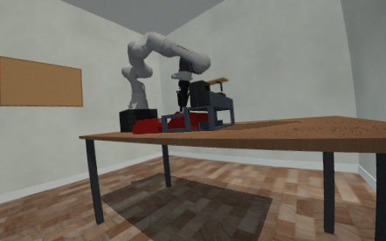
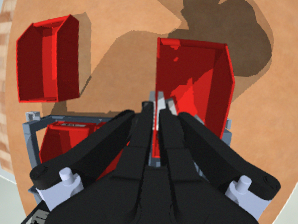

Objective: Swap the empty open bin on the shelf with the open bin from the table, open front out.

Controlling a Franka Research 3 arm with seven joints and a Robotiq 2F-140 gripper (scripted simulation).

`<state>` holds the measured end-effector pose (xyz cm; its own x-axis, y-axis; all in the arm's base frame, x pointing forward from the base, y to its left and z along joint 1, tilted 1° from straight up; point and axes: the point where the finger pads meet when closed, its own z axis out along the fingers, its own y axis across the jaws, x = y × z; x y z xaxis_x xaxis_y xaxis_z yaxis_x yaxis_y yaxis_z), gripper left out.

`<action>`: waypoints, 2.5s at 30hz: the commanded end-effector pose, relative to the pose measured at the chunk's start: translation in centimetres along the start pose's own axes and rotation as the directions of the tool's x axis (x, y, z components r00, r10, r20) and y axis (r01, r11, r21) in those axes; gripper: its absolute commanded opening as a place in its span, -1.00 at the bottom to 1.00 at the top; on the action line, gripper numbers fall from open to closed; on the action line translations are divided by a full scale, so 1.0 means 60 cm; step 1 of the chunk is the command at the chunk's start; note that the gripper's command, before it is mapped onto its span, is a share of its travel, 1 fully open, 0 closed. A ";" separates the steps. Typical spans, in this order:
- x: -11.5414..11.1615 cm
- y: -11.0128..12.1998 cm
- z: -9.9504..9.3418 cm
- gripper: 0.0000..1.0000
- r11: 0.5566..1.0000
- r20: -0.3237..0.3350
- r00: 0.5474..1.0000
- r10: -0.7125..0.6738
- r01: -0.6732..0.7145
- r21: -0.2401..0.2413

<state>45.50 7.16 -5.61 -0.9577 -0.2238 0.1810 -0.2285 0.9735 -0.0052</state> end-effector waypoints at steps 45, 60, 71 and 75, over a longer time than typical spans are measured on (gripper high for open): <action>-0.071 0.001 -0.018 -1.00 1.000 -0.008 1.000 -0.023 0.023 0.003; -0.081 0.002 -0.020 -1.00 1.000 -0.009 1.000 -0.023 0.023 0.003; -0.084 0.002 -0.021 -1.00 1.000 -0.009 1.000 -0.023 0.023 0.003; -0.084 0.002 -0.021 -1.00 1.000 -0.009 1.000 -0.023 0.023 0.003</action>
<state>50.52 8.36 -5.47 -0.9543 -0.2326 0.1877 -0.2376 0.9714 -0.0044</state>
